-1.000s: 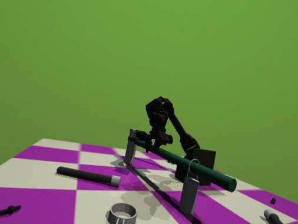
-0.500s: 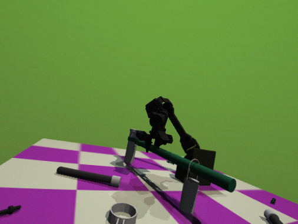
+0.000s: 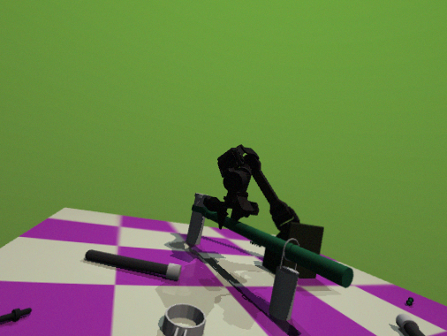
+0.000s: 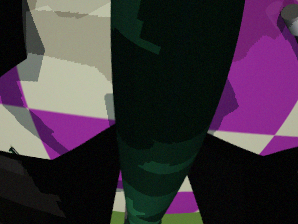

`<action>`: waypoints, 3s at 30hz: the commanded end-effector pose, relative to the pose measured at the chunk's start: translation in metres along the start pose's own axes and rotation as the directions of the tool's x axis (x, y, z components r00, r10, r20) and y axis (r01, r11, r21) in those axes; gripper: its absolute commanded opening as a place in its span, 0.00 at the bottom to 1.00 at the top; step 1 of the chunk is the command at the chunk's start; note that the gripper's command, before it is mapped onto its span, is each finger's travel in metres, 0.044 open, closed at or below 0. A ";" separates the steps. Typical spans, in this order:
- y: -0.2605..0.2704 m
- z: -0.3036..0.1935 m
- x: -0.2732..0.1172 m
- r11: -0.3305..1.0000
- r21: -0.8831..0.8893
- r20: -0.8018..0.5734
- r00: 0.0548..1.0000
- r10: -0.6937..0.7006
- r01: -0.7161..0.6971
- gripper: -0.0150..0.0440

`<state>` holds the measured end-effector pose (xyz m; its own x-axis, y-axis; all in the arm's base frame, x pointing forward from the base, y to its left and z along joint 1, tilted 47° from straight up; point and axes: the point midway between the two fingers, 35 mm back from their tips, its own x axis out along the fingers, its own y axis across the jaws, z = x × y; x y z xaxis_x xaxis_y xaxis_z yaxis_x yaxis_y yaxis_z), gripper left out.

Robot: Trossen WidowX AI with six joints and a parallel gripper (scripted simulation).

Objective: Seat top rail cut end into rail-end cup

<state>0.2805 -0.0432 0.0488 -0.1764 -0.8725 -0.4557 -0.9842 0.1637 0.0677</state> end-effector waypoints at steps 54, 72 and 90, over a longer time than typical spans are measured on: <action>-0.001 -0.027 0.005 1.000 -0.004 0.001 1.000 0.018 -0.018 0.34; 0.000 -0.007 -0.029 0.997 -0.077 0.004 1.000 -0.006 0.006 1.00; 0.006 0.001 -0.080 0.986 -0.115 0.073 0.991 -0.111 0.119 1.00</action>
<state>0.2891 0.0275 0.0846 -0.0599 -0.8528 -0.5188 -0.9941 0.0038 0.1086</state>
